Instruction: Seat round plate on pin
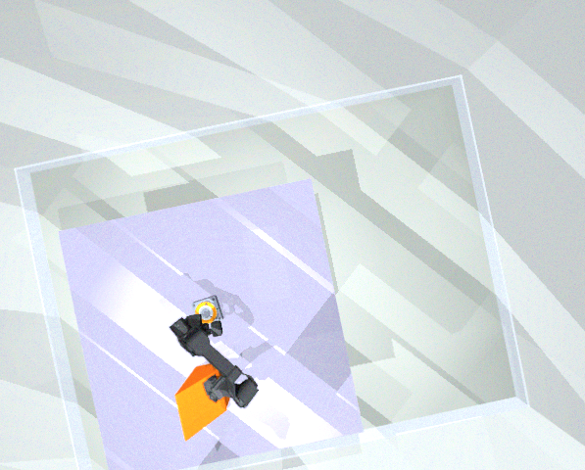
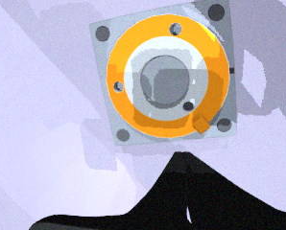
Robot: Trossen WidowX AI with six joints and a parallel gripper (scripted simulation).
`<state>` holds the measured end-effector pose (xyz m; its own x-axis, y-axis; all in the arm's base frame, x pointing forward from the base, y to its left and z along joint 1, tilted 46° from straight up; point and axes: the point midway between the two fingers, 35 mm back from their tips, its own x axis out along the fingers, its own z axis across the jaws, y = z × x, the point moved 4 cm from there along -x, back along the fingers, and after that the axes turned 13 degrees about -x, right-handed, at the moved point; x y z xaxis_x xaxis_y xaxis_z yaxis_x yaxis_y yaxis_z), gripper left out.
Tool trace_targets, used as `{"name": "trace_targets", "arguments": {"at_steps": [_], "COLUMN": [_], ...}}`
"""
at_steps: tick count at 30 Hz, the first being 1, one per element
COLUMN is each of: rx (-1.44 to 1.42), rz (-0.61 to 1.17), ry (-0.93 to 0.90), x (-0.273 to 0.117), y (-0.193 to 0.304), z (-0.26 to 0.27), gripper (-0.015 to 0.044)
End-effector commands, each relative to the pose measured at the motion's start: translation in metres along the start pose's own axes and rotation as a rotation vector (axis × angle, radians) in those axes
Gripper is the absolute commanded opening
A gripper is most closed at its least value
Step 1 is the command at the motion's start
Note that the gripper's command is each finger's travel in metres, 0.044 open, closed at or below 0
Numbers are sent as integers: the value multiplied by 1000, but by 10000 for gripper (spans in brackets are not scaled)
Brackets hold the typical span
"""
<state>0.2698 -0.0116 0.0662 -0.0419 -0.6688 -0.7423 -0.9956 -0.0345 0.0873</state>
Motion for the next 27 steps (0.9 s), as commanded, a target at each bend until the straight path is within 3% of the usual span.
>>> {"name": "trace_targets", "arguments": {"at_steps": [1, 9, 18, 27], "rx": [-37, -37, -37, -37], "rz": [39, 39, 39, 39], "ry": [61, 60, 63, 63], "x": [4, 8, 51, 52], "y": [10, 10, 12, 12], "z": [2, 2, -2, -5], "gripper": [0, 0, 0, 0]}}
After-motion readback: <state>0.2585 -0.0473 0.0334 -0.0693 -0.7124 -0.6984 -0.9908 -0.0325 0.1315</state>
